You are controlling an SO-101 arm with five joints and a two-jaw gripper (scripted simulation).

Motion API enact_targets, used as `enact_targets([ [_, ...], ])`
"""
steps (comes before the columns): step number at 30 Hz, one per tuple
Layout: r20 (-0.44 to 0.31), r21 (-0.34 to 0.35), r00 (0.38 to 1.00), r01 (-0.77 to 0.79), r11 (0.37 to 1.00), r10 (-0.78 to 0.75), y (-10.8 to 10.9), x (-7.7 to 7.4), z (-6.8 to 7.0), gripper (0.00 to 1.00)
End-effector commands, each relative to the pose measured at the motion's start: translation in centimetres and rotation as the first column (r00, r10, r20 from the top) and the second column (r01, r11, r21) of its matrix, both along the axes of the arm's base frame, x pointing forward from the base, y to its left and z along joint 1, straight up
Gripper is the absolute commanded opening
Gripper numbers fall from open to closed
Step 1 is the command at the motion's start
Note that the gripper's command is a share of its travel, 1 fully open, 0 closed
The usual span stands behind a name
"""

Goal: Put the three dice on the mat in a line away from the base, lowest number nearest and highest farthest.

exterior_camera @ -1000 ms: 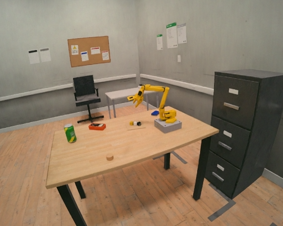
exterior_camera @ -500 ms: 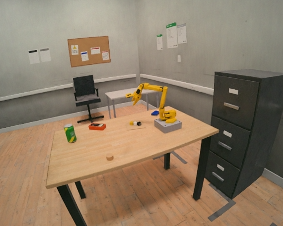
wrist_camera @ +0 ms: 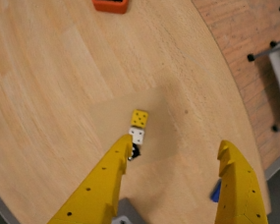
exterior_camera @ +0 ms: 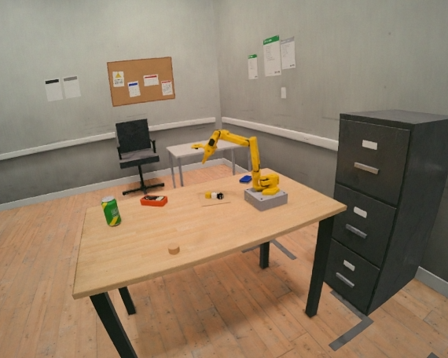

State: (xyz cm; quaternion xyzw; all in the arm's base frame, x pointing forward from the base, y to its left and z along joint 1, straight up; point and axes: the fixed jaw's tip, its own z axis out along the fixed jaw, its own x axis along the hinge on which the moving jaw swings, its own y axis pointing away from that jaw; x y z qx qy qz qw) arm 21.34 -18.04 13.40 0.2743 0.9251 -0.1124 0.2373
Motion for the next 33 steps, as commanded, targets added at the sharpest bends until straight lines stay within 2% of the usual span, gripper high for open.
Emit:
enact_targets([
  [1,-0.009,0.068,0.997,0.071,0.995,-0.07,-0.2,0.8,0.3,0.31],
  [11,0.03,0.128,0.98,0.194,0.973,-0.199,-0.7,1.7,0.2,0.31],
  [23,0.025,0.138,0.977,0.207,0.969,-0.212,-0.7,1.8,-0.1,0.31],
  [28,-0.038,0.172,0.977,0.215,0.961,-0.212,-0.8,1.8,-2.0,0.31],
  [33,-0.158,0.234,0.966,0.237,0.943,-0.203,-0.6,1.6,-5.7,0.31],
])
